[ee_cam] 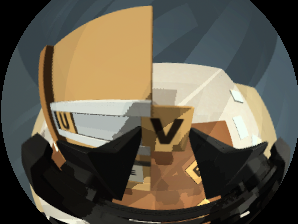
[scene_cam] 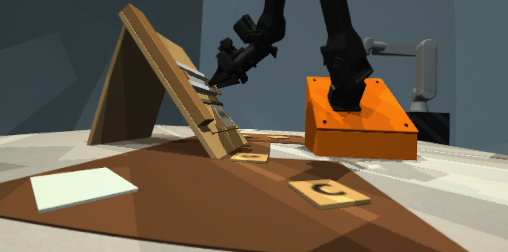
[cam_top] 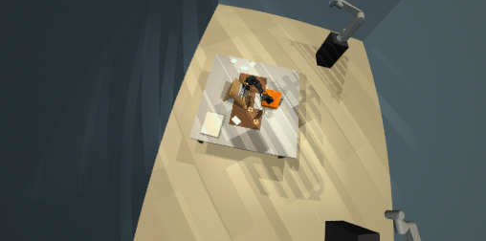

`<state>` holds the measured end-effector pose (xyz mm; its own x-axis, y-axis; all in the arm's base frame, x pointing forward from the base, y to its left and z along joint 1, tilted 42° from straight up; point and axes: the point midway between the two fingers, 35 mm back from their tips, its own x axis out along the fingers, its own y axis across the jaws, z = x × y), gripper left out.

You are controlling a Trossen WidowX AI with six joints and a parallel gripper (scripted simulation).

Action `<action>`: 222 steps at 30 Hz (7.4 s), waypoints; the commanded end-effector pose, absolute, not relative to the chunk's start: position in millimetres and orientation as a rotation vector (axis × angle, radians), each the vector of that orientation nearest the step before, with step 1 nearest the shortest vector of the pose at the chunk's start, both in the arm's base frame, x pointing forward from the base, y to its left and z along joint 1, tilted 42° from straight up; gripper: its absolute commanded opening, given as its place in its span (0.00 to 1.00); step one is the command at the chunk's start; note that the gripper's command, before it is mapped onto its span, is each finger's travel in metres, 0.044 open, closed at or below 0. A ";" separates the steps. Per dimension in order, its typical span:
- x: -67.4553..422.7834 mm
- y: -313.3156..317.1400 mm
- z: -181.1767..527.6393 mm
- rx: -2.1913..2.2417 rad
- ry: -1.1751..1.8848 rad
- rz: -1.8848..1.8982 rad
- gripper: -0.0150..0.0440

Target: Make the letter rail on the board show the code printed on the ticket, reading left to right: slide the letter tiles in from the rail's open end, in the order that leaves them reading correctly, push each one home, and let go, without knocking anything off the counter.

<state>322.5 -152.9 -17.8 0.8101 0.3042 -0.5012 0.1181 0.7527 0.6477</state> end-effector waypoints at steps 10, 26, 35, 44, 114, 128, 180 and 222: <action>322.2 -146.2 -13.9 0.730 0.635 0.105 0.25; 323.2 -140.1 -8.8 0.730 0.635 0.105 0.25; 323.8 -136.7 -5.9 0.731 0.635 0.105 0.25; 324.4 -133.2 -3.0 0.731 0.635 0.105 0.25; 328.7 -105.2 20.2 0.733 0.636 0.106 0.25; 329.9 -98.8 25.9 0.734 0.636 0.106 0.25; 334.6 -74.6 47.6 0.736 0.636 0.107 0.25; 322.9 -74.4 61.9 0.736 0.637 0.107 0.75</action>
<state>326.2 -75.5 61.9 0.8099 0.3018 -0.5030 0.1302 0.7436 0.6558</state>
